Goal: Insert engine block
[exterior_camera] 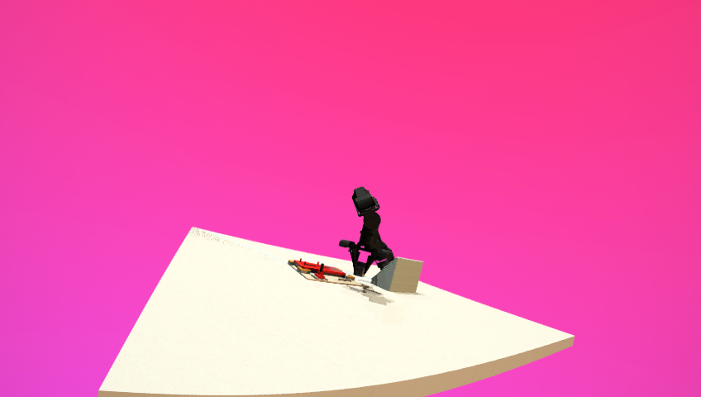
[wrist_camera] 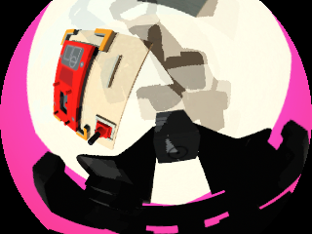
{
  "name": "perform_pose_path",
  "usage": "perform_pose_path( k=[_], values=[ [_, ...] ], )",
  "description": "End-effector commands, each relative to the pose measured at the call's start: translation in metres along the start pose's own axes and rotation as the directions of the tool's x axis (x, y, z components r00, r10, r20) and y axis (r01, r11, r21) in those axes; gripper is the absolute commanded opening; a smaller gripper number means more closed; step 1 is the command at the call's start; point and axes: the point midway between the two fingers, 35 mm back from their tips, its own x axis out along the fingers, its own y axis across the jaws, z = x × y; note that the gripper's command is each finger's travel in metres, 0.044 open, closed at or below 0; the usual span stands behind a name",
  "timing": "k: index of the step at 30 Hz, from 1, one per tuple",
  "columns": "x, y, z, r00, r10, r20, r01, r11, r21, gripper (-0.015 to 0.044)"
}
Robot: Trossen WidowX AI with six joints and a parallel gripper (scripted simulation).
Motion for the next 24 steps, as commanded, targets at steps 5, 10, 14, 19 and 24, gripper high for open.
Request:
perform_pose_path(
  k=[5, 10, 14, 19, 24],
  values=[
    [0.016, 0.0, 0.001, 1.0, 0.006, 0.001, -0.006, 1.0, -0.007, 0.0],
    [0.026, 0.0, 0.001, 1.0, 0.006, 0.001, -0.006, 1.0, -0.007, 0.0],
    [0.035, 0.001, 0.001, 1.0, 0.006, 0.001, -0.006, 1.0, -0.007, 0.0],
    [0.045, 0.001, 0.001, 1.0, 0.007, 0.002, -0.007, 1.0, -0.007, 0.0],
    [0.055, 0.001, 0.001, 1.0, 0.007, 0.002, -0.007, 1.0, -0.006, 0.0]
  ],
)
